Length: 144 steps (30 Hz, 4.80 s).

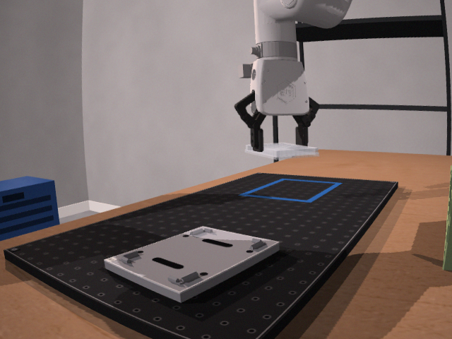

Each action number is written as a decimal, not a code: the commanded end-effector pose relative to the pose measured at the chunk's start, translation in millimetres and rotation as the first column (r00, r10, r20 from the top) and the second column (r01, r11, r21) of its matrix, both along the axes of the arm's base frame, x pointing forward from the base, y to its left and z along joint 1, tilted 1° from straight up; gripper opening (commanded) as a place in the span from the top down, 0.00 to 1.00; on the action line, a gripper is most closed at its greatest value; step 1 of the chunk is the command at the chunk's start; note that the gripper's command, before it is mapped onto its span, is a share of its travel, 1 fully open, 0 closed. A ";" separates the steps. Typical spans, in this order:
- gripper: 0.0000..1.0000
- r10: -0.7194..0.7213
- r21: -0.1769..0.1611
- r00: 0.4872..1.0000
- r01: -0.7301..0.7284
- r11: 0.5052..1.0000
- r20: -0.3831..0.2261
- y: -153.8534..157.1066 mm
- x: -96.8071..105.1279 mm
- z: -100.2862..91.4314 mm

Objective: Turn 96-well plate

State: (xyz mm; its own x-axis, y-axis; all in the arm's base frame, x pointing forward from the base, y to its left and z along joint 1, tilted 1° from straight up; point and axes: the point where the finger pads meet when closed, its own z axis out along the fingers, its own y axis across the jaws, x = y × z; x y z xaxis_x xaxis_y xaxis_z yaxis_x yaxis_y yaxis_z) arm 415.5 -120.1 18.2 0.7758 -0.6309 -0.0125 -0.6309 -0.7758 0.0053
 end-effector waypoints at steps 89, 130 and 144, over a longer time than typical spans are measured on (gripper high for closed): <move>1.00 0.548 0.001 0.836 -0.548 0.836 0.005 270.7 -25.7 9.1; 1.00 0.937 0.005 0.350 -0.937 0.350 0.010 320.8 -30.8 10.6; 1.00 0.999 0.006 -0.043 -0.999 -0.043 0.014 320.7 -30.8 10.6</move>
State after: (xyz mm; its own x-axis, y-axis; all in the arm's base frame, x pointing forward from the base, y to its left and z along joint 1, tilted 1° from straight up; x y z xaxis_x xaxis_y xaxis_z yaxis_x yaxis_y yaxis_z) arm 383.4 200.0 27.6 0.6386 0.7694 -0.0111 0.7695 -0.6387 -0.0046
